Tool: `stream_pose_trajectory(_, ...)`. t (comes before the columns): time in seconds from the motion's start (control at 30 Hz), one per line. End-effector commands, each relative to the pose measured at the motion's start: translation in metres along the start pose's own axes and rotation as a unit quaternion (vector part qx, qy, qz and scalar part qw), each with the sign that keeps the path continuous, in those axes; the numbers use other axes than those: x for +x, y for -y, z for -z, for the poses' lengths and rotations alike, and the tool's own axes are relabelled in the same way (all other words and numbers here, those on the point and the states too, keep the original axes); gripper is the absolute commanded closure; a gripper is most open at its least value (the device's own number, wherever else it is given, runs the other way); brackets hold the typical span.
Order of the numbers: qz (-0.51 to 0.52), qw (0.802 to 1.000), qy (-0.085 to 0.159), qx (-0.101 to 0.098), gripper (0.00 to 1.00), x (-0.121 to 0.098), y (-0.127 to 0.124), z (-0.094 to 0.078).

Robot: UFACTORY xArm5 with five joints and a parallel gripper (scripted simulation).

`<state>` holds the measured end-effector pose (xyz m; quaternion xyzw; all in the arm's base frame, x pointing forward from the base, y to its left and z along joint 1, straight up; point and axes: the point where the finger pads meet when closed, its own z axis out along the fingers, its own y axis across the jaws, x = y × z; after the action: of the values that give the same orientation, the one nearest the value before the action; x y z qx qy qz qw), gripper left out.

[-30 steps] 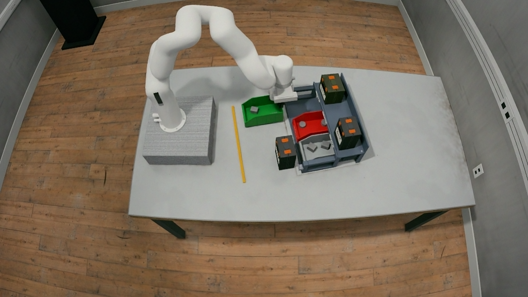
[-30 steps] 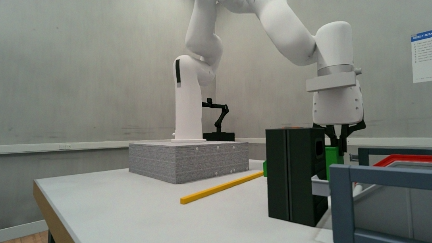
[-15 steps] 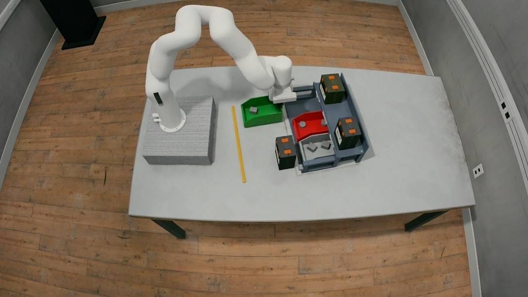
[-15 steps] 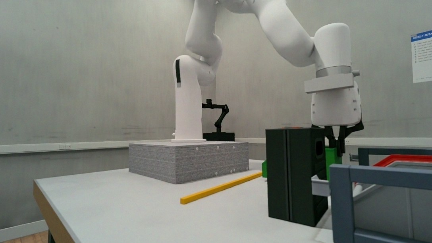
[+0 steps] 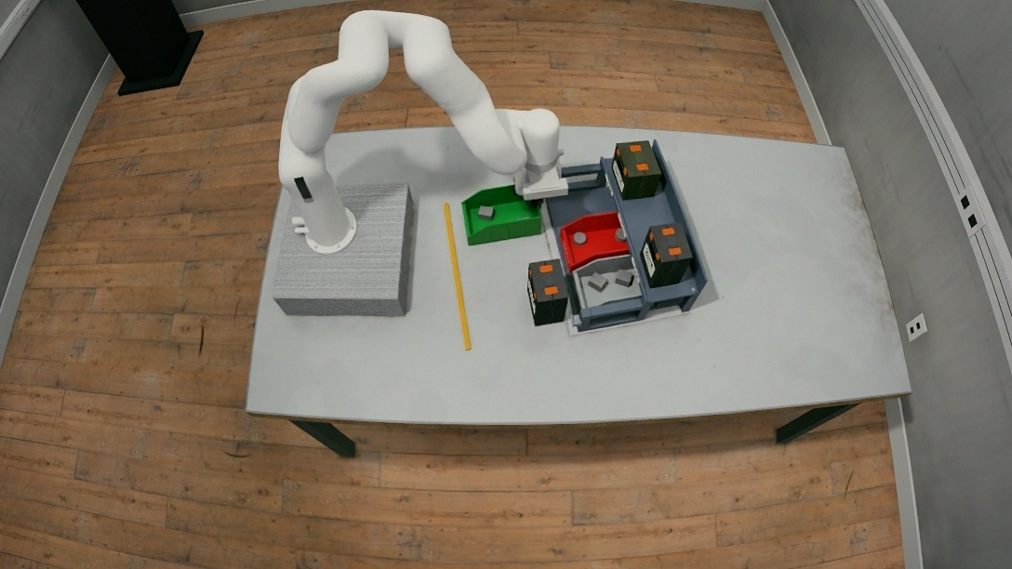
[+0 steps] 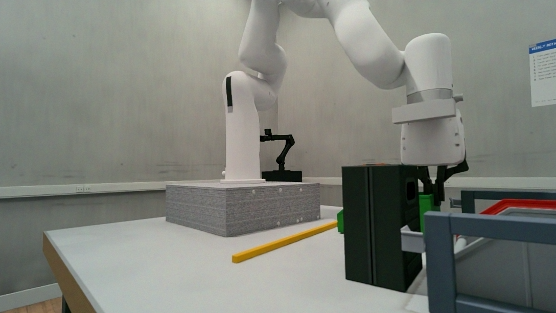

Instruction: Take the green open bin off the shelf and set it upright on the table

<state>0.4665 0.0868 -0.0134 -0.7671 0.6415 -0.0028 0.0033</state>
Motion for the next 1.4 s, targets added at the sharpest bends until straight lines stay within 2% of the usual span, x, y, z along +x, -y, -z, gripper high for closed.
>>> stream_pose_trajectory(0.0,0.0,1.0,0.0,0.002,1.0,0.0,0.0018,-0.0004)
stream_pose_trajectory(0.9,0.0,1.0,0.0,0.002,1.0,0.0,0.0018,-0.0036)
stream_pose_trajectory(0.93,0.0,1.0,0.0,0.002,0.66,0.0,0.0018,-0.0035)
stream_pose_trajectory(1.37,0.0,1.0,0.0,0.002,0.66,0.0,0.0018,-0.0035)
